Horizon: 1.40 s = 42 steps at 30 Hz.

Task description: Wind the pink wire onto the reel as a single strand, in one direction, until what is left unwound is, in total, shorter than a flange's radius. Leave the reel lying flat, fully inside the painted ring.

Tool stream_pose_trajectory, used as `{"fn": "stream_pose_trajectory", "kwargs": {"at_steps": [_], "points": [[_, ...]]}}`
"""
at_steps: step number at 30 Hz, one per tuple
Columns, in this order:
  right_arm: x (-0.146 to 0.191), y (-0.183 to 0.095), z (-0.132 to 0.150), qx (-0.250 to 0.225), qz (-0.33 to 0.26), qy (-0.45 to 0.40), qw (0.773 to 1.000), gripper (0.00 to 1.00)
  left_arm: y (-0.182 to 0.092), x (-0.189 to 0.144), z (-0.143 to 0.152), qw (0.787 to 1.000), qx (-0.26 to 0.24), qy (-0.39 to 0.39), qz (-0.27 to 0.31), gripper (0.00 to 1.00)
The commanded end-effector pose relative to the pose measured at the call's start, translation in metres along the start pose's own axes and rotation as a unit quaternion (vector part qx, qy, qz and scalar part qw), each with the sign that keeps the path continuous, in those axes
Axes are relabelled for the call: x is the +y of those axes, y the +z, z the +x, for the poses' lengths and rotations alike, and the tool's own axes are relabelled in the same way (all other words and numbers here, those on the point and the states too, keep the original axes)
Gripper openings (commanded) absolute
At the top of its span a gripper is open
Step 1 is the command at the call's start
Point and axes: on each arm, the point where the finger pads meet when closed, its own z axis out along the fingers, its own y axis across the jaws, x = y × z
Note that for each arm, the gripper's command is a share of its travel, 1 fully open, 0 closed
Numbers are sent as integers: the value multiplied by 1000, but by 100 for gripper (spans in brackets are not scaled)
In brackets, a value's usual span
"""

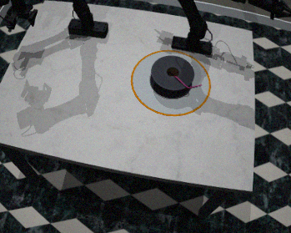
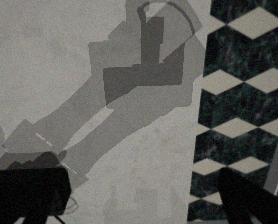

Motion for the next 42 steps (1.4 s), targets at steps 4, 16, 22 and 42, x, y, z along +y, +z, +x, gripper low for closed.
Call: {"fn": "stream_pose_trajectory", "kwargs": {"at_steps": [4, 16, 22, 42], "points": [[-1, -16, -4, -15, 19, -1, 1000, 100, -8, -15, -20, 999, -30, -4, 23, 0], [-1, -16, -4, -15, 19, -1, 1000, 100, -32, -132, -20, 983, -30, 1, 179, 0], [-1, -16, -4, -15, 19, -1, 1000, 100, -92, -238, -17, 943, -29, 6, 333, 0], [-1, -16, -4, -15, 19, -1, 1000, 100, -391, -380, 0, 704, -24, 18, 710, 0]]}}
